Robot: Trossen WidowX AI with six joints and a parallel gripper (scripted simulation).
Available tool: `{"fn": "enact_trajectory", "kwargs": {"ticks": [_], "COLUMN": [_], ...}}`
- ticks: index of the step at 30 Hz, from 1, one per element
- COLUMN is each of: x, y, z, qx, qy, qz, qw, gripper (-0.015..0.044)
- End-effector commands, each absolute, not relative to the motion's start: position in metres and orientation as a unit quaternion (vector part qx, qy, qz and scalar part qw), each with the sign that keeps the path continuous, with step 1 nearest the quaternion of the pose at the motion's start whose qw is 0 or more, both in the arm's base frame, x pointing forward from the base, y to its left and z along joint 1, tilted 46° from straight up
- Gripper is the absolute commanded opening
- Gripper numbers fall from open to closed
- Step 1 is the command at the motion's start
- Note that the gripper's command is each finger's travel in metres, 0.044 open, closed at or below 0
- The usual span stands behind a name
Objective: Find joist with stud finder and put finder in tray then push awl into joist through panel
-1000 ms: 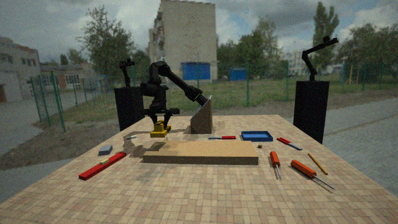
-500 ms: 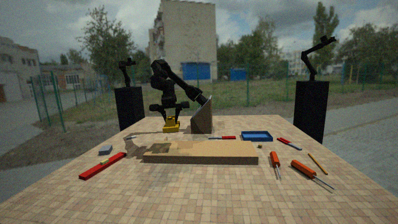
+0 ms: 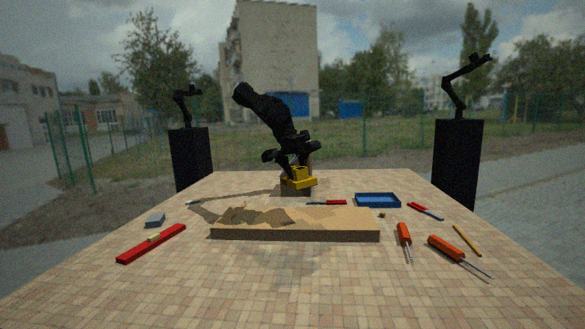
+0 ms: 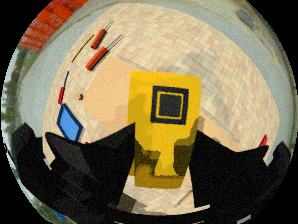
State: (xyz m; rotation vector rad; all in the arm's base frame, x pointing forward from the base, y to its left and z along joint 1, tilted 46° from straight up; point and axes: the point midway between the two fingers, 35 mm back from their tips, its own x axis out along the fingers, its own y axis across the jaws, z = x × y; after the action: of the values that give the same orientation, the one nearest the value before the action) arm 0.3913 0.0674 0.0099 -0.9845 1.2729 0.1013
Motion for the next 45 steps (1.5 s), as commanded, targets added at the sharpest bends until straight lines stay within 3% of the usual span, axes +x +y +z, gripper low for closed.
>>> {"fn": "enact_trajectory", "kwargs": {"ticks": [1,24,45], "x": [0.385,0.268,0.126], "y": [0.096,0.217,0.225], "z": [-0.01,-0.147,-0.248], "qx": [-0.454,-0.557,-0.641], "qy": [0.569,0.578,0.568], "qz": [0.083,0.276,0.378], "qw": [0.681,0.529,0.352], "gripper": [0.0,0.0,0.0]}}
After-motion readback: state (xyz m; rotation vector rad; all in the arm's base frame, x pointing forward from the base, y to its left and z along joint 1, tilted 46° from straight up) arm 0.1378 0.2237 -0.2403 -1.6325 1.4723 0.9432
